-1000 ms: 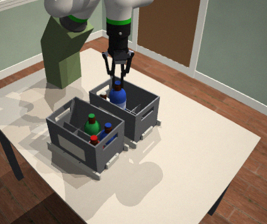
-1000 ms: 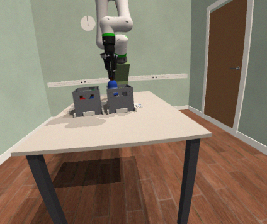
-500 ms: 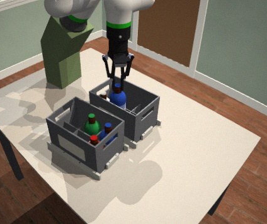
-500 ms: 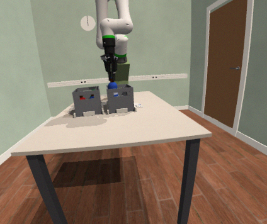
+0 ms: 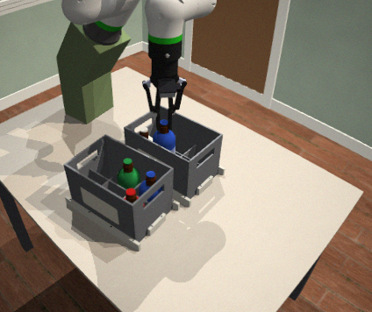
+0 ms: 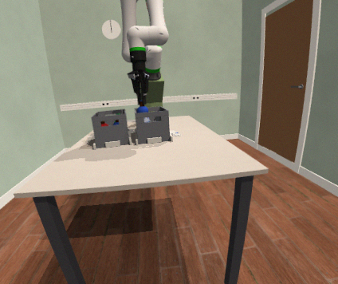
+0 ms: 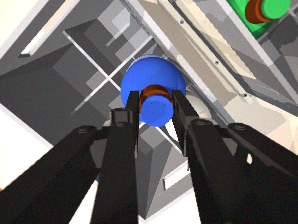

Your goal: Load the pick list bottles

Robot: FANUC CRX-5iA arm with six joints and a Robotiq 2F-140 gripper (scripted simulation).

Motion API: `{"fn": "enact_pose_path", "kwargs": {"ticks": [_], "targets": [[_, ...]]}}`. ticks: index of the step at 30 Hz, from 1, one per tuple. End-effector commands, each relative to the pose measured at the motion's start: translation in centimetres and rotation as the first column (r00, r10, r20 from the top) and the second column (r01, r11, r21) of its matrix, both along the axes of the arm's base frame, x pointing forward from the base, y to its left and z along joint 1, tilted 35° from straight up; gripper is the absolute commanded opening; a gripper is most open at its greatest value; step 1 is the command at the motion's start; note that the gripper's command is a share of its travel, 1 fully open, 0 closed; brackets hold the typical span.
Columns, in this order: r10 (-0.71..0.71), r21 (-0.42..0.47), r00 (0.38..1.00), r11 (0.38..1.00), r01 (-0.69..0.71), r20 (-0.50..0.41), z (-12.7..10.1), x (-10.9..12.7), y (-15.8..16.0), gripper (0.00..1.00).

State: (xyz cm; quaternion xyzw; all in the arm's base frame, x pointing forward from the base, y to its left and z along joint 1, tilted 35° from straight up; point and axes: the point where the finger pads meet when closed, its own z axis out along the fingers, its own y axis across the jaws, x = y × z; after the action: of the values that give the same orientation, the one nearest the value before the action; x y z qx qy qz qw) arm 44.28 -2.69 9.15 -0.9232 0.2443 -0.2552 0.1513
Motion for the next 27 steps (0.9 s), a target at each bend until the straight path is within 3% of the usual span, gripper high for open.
{"fn": "enact_pose_path", "kwargs": {"ticks": [1, 27], "targets": [[0.0, 0.0, 1.0, 1.0, 0.0, 0.001, -0.3, 0.3, 0.0, 0.1], [0.0, 0.0, 1.0, 1.0, 0.0, 0.001, -2.1, 1.5, 0.4, 0.1]]}}
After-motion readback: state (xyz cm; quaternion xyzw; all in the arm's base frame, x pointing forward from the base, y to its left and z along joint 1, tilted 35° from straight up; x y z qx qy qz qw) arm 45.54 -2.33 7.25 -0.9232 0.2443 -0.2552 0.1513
